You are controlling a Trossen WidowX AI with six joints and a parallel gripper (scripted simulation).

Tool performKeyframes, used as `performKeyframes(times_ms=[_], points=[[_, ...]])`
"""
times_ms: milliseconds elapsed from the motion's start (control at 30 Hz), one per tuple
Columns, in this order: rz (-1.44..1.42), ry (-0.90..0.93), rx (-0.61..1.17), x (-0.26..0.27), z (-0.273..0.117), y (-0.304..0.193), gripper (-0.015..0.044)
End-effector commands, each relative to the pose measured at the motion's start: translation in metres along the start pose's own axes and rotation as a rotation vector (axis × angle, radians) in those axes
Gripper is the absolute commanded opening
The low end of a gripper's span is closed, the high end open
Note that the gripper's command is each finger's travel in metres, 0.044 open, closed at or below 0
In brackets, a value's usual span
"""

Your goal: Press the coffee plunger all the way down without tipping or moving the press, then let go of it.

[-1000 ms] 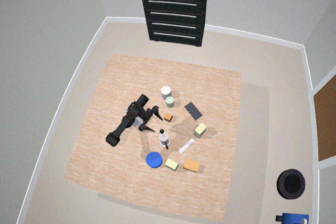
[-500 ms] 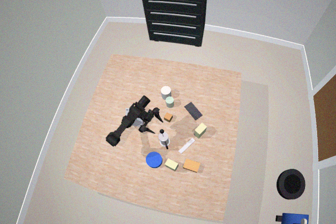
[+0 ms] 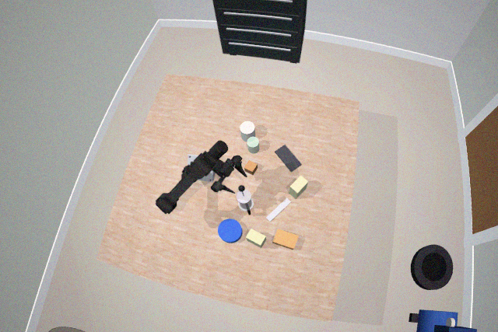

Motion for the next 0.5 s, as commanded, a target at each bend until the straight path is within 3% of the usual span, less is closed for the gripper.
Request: performKeyframes(times_ms=[0,467], points=[[0.007,-0.001,0.012,-0.0019,0.0043,-0.0014,0.0440],[-0.004,-0.003,-0.023,-0.0041,0.0113,0.0045,0.0440]])
Point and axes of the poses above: the point midway between the two fingers, 35 mm back from their tips, its own z axis out along the fingers, its own x axis across the jaws, y = z × x, the point moved 8 cm from there along -z, back along the fingers, and after that the axes turned 2 degrees about z, right-handed, at the moved point
